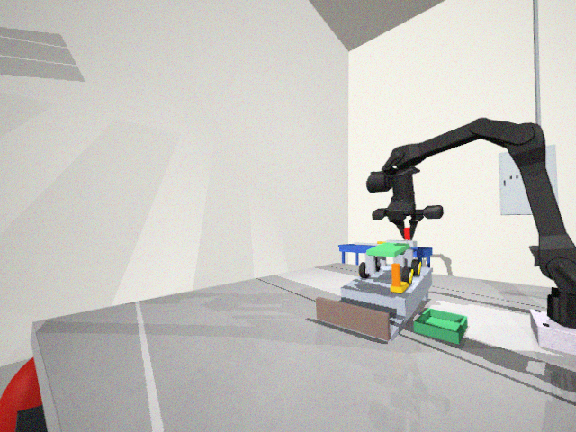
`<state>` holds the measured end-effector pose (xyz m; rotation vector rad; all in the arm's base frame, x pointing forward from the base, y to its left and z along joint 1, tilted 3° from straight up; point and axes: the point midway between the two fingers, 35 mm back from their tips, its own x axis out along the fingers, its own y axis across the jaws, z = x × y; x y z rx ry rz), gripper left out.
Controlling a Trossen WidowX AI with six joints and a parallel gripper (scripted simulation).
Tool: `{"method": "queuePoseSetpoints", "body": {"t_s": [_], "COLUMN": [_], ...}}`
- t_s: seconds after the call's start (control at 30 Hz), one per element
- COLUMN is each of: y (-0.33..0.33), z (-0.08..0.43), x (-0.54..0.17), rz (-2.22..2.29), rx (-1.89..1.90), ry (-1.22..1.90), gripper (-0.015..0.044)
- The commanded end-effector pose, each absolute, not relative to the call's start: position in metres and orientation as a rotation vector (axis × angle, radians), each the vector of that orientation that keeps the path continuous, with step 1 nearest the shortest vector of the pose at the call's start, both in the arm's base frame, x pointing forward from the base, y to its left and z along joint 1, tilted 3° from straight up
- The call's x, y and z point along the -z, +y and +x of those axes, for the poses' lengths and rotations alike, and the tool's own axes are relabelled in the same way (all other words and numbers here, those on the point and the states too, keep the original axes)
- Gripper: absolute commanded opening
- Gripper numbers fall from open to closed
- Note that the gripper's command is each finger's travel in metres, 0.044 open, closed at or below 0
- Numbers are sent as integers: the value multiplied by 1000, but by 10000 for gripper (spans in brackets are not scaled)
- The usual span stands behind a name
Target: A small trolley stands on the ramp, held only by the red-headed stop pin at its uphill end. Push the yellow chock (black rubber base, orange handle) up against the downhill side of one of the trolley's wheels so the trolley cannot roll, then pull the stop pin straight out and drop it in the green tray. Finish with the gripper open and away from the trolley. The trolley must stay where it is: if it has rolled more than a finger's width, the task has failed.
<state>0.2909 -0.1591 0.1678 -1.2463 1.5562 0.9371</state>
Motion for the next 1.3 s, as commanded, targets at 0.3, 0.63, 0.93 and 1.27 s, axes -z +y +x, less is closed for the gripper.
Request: {"method": "queuePoseSetpoints", "body": {"t_s": [0.3, 0.63, 0.93, 1.27], "y": [-180, -173, -168, -164], "z": [289, 263, 234, 205], "x": [-174, -173, -173, -173], "rz": [-1254, -1253, -1252, -1251], "rx": [-931, -933, -936, -938], "ry": [1560, 1561, 1563, 1565], "gripper": [0, 0, 0, 0]}}
